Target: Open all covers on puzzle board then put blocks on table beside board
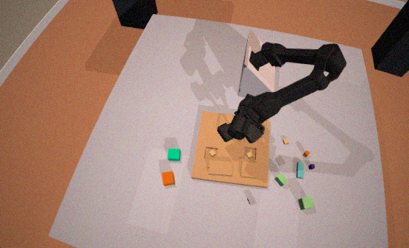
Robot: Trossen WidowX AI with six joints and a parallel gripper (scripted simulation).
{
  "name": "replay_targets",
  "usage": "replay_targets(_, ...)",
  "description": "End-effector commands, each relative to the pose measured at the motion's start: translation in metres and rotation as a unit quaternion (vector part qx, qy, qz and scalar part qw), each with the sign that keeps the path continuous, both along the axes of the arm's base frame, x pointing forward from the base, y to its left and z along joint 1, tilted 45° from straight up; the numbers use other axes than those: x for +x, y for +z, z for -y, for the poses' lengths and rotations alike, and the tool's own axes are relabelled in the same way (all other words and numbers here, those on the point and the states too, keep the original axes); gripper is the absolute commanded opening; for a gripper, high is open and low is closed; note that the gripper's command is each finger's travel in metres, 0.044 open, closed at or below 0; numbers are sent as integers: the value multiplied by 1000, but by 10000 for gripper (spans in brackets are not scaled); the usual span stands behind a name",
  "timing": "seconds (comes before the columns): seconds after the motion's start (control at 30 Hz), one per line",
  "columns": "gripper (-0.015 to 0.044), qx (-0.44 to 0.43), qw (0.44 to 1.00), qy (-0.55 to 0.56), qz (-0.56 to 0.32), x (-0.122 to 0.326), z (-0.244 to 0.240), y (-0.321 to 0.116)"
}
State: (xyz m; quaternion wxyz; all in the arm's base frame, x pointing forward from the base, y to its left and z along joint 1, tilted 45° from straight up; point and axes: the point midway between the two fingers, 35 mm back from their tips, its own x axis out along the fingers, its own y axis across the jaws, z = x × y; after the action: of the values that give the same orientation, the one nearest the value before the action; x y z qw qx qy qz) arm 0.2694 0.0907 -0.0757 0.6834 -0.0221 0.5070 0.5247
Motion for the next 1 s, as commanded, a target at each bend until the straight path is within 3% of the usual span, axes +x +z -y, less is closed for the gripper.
replay_targets(0.0, 144, 3, 1000, -2, -3, -1, -1, 0)
replay_targets(0.97, 144, 4, 1000, -2, -3, -3, -18, -15)
